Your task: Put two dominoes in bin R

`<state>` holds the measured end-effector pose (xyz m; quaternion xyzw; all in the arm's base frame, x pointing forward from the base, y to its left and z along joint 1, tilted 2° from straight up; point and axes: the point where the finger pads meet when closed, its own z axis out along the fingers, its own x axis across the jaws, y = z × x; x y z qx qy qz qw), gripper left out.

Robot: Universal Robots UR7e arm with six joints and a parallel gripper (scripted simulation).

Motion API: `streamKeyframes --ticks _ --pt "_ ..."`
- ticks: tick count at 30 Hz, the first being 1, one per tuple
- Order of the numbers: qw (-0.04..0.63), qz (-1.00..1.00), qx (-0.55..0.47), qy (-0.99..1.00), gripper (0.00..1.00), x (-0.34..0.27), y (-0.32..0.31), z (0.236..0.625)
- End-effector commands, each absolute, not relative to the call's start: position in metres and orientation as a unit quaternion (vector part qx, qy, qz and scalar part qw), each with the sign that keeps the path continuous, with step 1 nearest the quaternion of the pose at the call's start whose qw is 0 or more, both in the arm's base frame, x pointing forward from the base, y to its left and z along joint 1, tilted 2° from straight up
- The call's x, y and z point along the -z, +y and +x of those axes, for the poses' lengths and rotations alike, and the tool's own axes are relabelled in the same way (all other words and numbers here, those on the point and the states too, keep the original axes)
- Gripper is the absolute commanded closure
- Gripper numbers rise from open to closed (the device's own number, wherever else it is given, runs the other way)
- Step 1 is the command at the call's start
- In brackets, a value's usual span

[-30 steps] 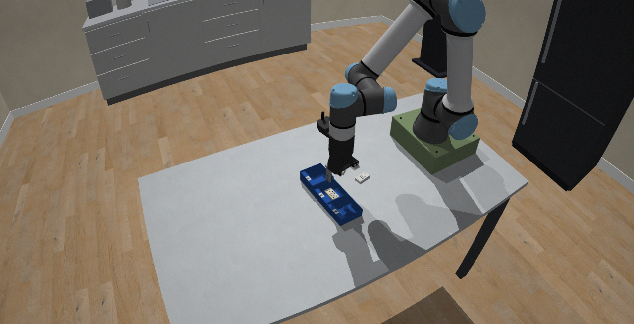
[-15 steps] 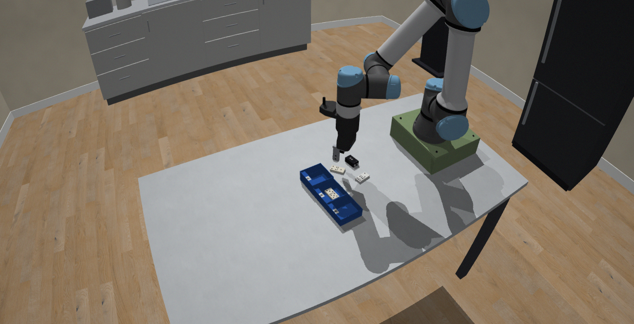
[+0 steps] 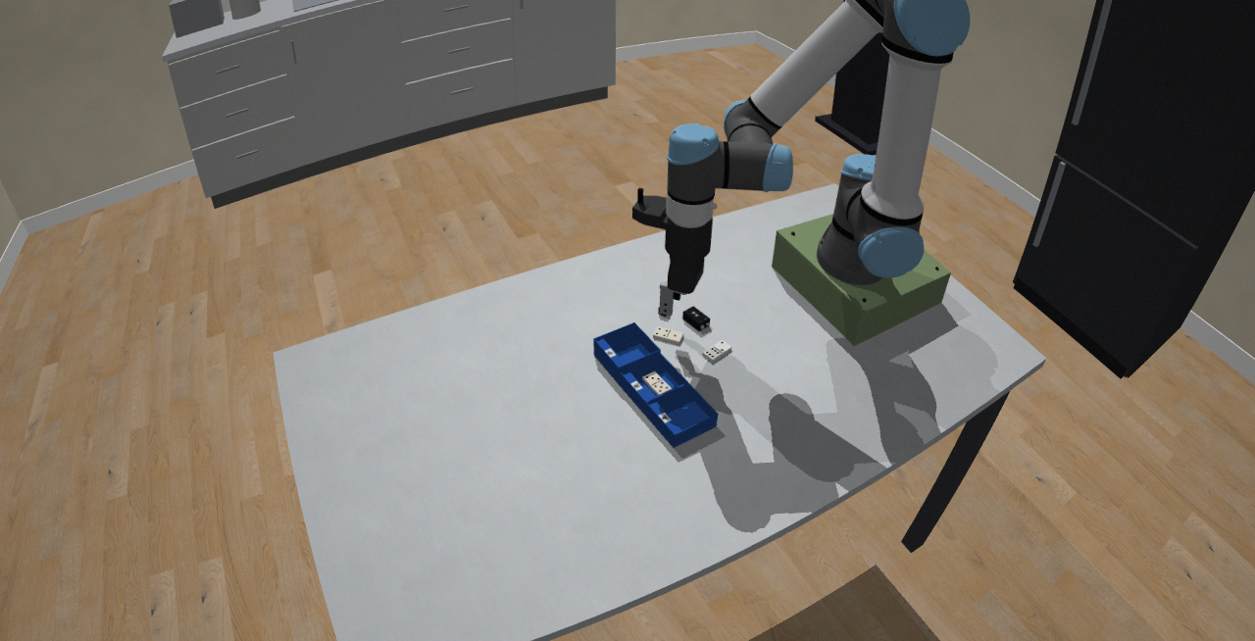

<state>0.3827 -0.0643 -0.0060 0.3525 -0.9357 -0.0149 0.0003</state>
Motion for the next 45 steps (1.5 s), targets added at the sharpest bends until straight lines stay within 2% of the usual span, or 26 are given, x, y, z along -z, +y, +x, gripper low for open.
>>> streamKeyframes --ticks 1,38,45 --pt "0.0 0.353 0.015 -0.935 0.21 0.006 -0.062 0.385" --pt "0.0 0.353 0.015 -0.935 0.21 0.006 -0.06 0.386" --pt "0.0 0.353 0.015 -0.935 0.21 0.034 -0.059 0.385"
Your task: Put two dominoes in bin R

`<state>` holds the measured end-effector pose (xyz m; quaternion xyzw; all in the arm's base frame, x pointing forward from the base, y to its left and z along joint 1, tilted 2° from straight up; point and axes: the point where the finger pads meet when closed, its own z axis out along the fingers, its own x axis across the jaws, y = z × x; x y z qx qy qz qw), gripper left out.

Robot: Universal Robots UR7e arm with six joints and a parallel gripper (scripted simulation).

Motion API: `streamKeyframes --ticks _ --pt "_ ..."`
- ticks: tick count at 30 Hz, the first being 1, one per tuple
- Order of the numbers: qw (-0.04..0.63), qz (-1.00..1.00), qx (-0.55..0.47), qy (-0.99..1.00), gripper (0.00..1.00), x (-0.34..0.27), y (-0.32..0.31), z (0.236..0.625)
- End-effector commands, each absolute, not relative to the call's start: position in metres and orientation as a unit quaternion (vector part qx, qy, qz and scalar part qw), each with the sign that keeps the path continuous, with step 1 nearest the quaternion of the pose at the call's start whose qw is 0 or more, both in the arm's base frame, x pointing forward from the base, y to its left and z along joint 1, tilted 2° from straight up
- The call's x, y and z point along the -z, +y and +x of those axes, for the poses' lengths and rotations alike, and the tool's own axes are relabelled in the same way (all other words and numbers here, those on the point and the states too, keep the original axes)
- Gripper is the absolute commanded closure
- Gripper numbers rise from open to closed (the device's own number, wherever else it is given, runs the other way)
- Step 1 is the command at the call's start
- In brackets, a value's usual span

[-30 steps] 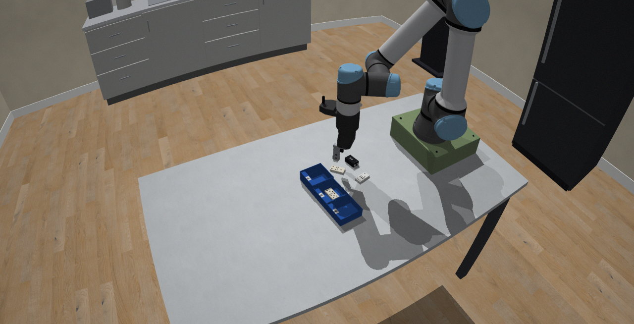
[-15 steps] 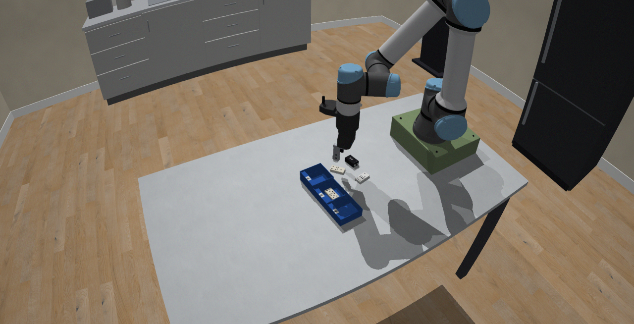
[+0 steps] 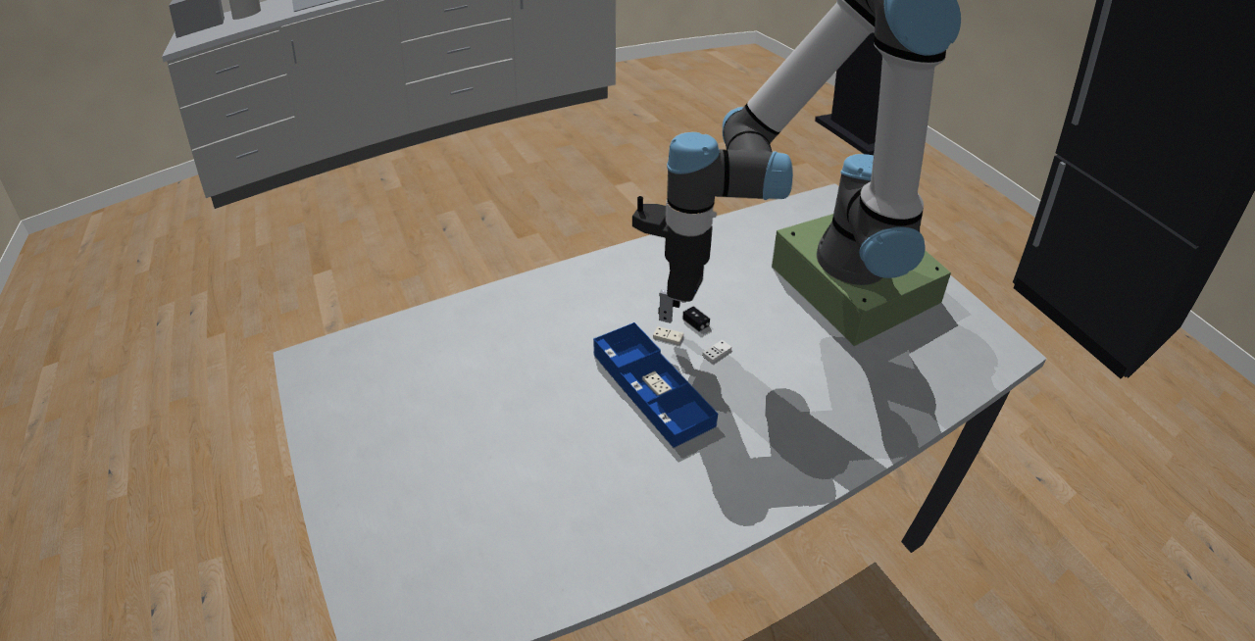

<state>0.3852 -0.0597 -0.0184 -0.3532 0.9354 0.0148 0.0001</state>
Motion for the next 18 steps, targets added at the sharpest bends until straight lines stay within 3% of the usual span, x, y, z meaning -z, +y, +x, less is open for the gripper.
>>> streamKeyframes --ticks 1,18 --pt "0.0 -0.353 -0.015 0.935 0.21 0.038 -0.059 0.385" --pt "0.0 -0.353 -0.015 0.935 0.21 0.065 -0.059 0.386"
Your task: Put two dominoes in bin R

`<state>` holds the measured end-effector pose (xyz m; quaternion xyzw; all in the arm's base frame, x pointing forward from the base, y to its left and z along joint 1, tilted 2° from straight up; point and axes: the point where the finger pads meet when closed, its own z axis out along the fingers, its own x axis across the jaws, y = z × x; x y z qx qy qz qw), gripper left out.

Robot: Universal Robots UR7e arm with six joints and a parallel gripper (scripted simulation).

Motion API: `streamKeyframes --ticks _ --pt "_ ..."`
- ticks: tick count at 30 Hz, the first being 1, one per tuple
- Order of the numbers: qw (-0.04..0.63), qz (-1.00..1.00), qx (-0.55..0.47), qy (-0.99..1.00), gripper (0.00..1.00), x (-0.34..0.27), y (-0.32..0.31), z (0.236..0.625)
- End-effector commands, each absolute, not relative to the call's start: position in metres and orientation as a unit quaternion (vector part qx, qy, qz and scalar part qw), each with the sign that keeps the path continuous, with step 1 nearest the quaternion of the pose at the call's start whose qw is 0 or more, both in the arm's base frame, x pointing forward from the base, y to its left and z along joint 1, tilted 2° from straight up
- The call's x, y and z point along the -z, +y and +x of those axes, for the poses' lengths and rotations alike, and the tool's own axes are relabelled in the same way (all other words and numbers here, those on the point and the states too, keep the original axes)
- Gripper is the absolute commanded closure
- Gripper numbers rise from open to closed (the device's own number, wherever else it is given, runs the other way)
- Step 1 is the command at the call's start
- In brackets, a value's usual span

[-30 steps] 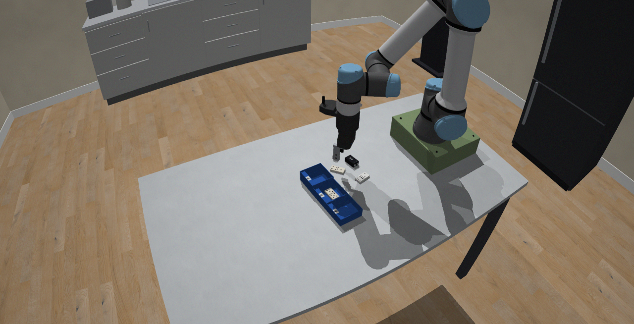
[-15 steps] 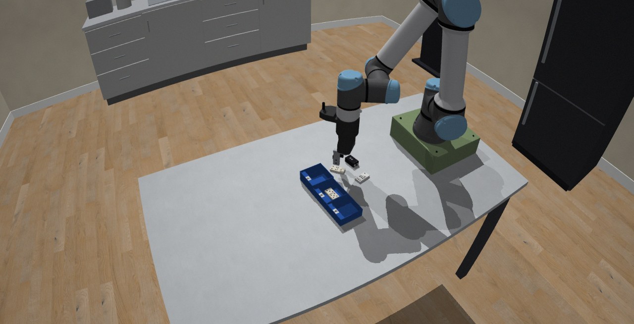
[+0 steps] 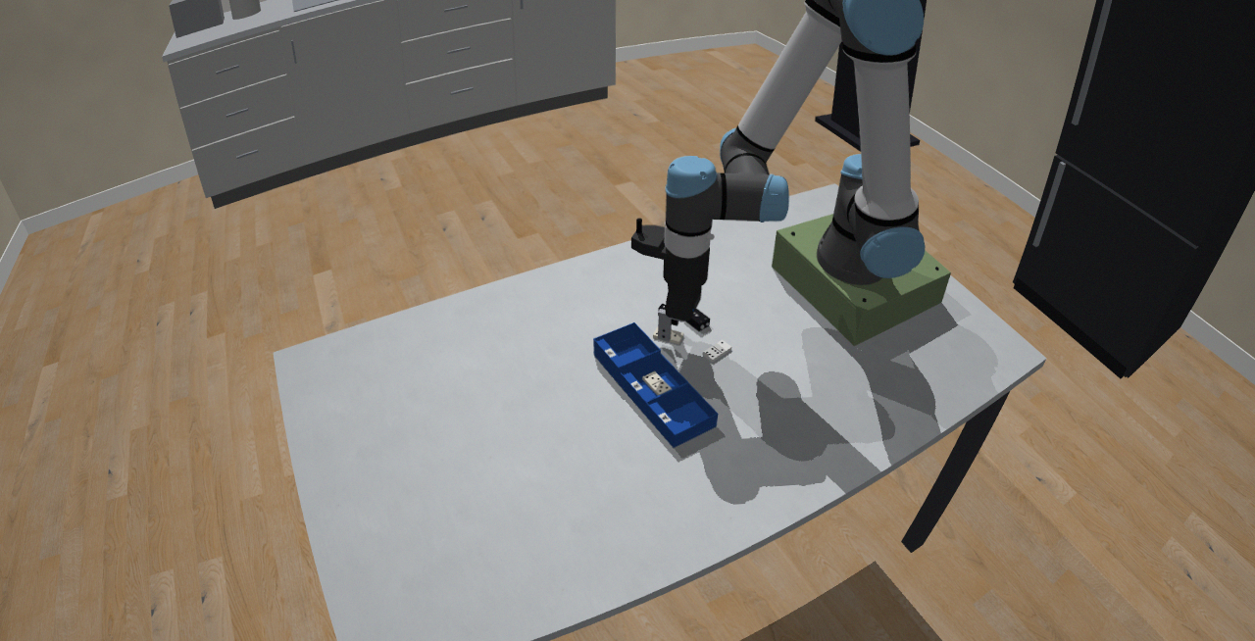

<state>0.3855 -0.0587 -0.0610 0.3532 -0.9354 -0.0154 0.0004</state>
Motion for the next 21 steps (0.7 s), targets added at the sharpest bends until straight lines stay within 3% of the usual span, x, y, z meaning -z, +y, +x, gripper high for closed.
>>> streamKeyframes --ticks 1,19,20,21 --pt "0.0 0.353 0.015 -0.935 0.21 0.0659 -0.0589 0.386" --pt "0.0 0.353 0.015 -0.935 0.21 0.0725 -0.0584 0.3853" --pt "0.0 0.353 0.015 -0.935 0.51 0.0725 -0.0584 0.3853" --pt "0.0 0.353 0.015 -0.935 0.51 0.0725 -0.0584 0.3853"
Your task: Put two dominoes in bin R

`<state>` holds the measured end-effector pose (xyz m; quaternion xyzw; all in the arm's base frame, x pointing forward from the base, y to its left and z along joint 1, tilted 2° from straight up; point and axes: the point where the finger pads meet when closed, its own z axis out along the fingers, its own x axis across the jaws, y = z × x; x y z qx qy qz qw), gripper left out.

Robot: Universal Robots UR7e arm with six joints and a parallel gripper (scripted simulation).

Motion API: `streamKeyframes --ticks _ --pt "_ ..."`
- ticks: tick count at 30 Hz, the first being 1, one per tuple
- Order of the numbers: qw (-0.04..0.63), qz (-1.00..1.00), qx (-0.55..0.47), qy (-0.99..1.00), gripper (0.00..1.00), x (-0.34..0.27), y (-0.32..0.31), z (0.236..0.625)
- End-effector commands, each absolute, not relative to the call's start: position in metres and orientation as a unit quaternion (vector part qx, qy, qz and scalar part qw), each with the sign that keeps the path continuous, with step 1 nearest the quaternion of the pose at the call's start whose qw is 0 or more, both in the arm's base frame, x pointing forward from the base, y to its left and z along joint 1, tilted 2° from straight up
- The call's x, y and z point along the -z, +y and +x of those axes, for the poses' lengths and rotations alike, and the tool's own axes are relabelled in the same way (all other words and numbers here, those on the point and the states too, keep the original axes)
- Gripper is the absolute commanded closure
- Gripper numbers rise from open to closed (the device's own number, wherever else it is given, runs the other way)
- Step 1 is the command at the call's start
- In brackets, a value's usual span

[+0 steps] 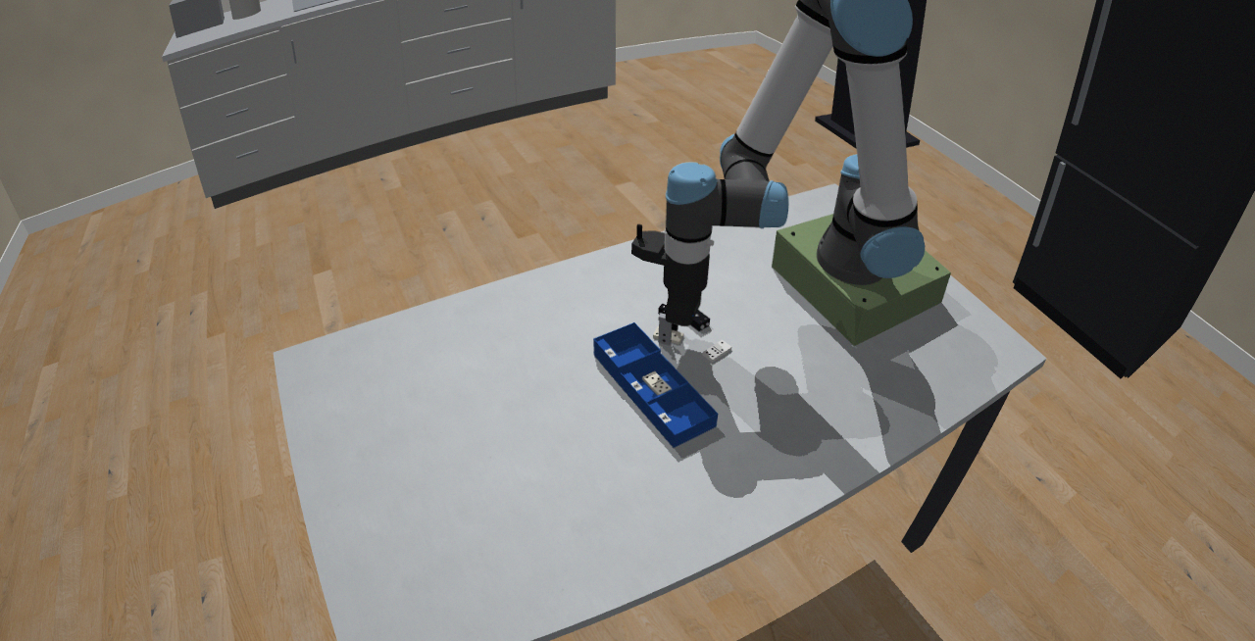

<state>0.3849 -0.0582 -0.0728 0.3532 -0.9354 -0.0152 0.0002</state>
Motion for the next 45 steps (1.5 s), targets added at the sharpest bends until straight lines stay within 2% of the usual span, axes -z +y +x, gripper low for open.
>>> streamKeyframes --ticks 1,30,45 --pt "0.0 0.353 0.015 -0.935 0.51 0.073 -0.058 0.385" --pt "0.0 0.353 0.015 -0.935 0.51 0.073 -0.058 0.385" --pt "0.0 0.353 0.015 -0.935 0.51 0.029 -0.06 0.386"
